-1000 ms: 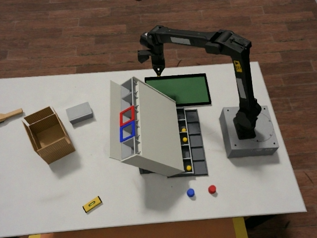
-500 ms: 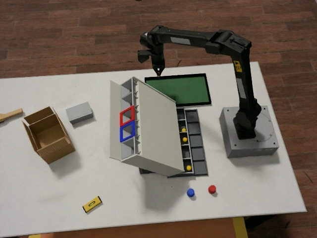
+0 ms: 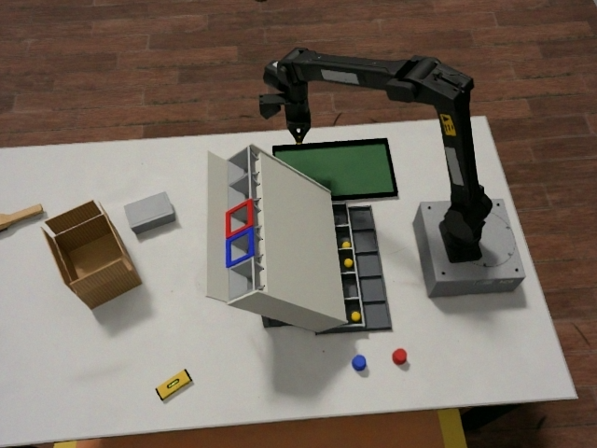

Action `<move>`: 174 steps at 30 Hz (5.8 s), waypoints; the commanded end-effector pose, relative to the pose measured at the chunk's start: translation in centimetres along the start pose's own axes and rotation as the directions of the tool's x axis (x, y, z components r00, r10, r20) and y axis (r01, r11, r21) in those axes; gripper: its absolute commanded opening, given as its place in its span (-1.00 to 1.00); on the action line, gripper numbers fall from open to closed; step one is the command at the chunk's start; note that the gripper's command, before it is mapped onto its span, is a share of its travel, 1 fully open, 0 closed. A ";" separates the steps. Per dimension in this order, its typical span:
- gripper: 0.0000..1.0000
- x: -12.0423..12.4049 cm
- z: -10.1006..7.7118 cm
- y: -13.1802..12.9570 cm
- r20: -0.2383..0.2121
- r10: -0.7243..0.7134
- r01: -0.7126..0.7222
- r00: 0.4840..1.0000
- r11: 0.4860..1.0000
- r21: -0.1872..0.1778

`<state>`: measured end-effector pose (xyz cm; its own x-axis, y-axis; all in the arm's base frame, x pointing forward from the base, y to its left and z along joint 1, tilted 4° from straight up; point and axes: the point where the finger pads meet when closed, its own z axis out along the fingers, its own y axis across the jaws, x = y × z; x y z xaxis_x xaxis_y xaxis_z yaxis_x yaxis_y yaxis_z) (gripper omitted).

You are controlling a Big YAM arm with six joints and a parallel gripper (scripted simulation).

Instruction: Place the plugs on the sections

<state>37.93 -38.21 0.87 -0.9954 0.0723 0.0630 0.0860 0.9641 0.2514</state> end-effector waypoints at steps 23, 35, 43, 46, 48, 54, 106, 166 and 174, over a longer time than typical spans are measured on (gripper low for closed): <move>-1.00 -1.9 -0.6 -1.3 0.013 -0.005 0.005 1.000 1.000 0.015; -1.00 -2.4 -0.9 -1.5 0.005 -0.002 0.002 1.000 1.000 0.005; -1.00 0.0 -1.6 -1.2 0.002 -0.001 0.001 1.000 1.000 0.001; -1.00 2.6 -2.3 -0.9 0.001 -0.001 0.001 1.000 1.000 0.000; -1.00 4.3 -2.7 -0.7 0.000 0.000 0.000 1.000 1.000 -0.001; -1.00 9.4 -4.1 0.0 -0.002 0.000 0.000 1.000 1.000 -0.004; -1.00 5.4 -9.6 26.5 0.221 -0.053 0.028 0.974 0.993 0.113; -1.00 0.4 -14.2 54.5 0.426 -0.093 0.002 0.900 0.978 0.209; -1.00 0.5 -14.3 54.6 0.427 -0.093 0.002 0.899 0.978 0.209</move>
<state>40.89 9.78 25.63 -0.9419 0.0808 -0.3259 0.0766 0.9967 0.0258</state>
